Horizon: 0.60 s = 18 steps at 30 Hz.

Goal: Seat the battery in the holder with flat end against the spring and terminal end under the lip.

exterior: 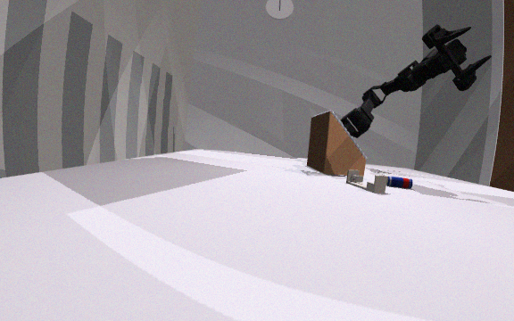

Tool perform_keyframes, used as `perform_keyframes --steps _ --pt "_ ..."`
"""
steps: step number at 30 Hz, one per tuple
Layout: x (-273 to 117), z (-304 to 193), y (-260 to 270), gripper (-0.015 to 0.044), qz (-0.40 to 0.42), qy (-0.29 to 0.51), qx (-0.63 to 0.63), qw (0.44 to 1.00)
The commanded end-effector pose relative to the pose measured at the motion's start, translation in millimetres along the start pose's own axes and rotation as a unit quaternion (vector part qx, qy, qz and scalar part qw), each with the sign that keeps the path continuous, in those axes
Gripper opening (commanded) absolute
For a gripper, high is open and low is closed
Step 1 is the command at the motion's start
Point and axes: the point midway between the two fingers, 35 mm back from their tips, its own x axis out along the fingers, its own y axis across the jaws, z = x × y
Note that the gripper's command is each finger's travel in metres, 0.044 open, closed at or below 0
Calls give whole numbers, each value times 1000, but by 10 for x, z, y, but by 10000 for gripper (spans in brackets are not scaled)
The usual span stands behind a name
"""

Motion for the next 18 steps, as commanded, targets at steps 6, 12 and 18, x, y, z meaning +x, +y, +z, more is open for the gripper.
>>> perform_keyframes --steps 6,12,18 --pt "189 -665 72 247 22 137 126 982" --pt "128 -1790 336 247 -18 389 400 830" --pt "-328 -2564 683 247 -191 574 615 506"
